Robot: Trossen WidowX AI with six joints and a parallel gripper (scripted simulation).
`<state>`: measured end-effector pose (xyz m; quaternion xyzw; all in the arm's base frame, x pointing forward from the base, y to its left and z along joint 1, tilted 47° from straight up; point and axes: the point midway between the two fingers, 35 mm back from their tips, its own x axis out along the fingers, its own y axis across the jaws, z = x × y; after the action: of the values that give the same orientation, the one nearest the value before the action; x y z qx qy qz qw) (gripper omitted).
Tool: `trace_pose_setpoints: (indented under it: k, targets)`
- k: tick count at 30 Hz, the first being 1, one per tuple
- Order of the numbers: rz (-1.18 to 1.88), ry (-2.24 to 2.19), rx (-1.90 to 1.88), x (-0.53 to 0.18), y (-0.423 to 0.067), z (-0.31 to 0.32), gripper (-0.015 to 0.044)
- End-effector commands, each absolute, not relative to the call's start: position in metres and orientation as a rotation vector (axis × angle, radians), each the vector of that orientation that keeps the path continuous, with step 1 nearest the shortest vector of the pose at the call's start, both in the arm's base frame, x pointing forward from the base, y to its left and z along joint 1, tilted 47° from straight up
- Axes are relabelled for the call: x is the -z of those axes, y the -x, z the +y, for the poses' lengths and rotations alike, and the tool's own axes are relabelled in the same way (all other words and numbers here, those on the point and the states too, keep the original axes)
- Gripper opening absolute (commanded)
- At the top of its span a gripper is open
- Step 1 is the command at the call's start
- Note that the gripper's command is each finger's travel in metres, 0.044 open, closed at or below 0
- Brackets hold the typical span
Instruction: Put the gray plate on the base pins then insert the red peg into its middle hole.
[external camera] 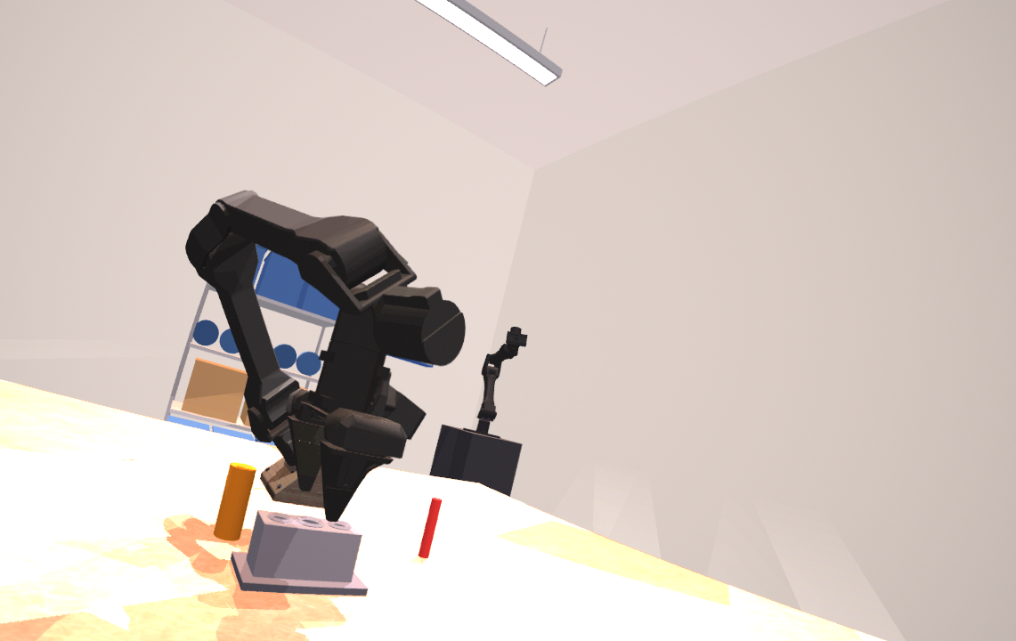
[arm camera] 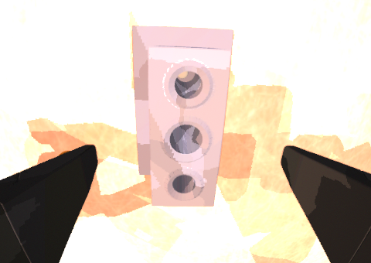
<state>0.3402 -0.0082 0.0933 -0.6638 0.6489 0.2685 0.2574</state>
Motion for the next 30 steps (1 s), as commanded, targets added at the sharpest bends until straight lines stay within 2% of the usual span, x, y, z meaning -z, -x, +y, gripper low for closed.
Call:
trace_pose_setpoints:
  k: [1,9,19,30]
  targets:
    - [1.744,1.809,-0.723,-0.132,-0.337,0.032,0.0440]
    - [1.747,1.772,-0.668,-0.135,-0.337,0.043,0.0440]
    - [1.662,1.170,0.058,-0.087,-0.317,0.093,0.0440]
    - [1.407,0.520,0.684,-0.043,-0.284,0.134,0.0440]
